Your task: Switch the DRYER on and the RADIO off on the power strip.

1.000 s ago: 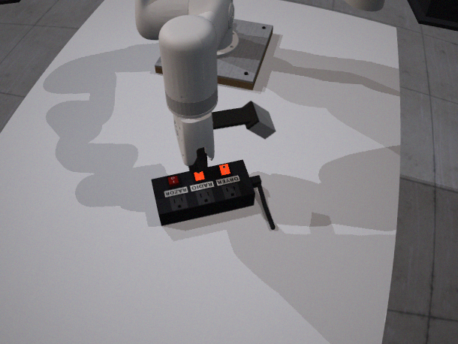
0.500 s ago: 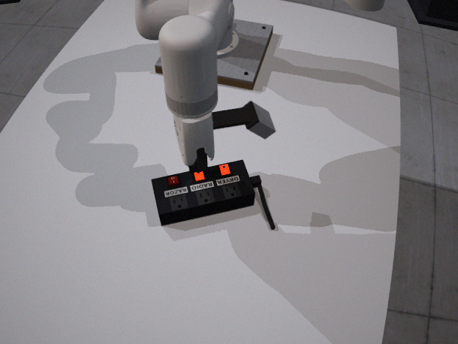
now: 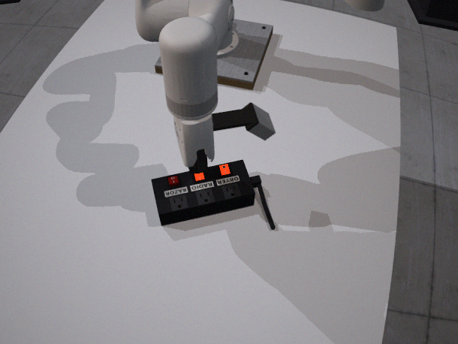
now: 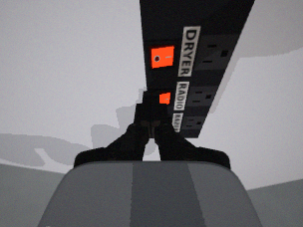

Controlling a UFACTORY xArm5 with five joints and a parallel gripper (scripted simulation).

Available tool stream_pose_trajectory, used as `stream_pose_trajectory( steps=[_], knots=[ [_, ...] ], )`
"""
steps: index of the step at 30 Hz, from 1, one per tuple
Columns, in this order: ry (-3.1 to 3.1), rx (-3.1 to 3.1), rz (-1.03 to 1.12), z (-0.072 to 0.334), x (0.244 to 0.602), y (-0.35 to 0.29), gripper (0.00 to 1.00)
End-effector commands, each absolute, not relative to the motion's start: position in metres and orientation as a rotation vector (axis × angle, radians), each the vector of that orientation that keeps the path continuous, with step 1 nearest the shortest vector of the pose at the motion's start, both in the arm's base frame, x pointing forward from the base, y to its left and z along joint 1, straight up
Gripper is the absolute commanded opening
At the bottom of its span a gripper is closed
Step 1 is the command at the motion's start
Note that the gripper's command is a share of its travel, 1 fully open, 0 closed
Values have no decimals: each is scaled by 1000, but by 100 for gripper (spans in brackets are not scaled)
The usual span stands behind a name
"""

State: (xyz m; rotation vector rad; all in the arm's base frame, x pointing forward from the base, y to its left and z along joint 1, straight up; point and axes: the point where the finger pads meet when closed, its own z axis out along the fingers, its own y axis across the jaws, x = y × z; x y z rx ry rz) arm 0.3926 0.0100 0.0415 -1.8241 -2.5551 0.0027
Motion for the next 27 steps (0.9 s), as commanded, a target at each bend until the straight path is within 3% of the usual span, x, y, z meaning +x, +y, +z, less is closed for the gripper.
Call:
stream_pose_trajectory(
  steps=[1,27],
  knots=[
    [-2557,-1826,0,41,394,10,0],
    [-2557,-1826,0,37,394,10,0]
  ],
)
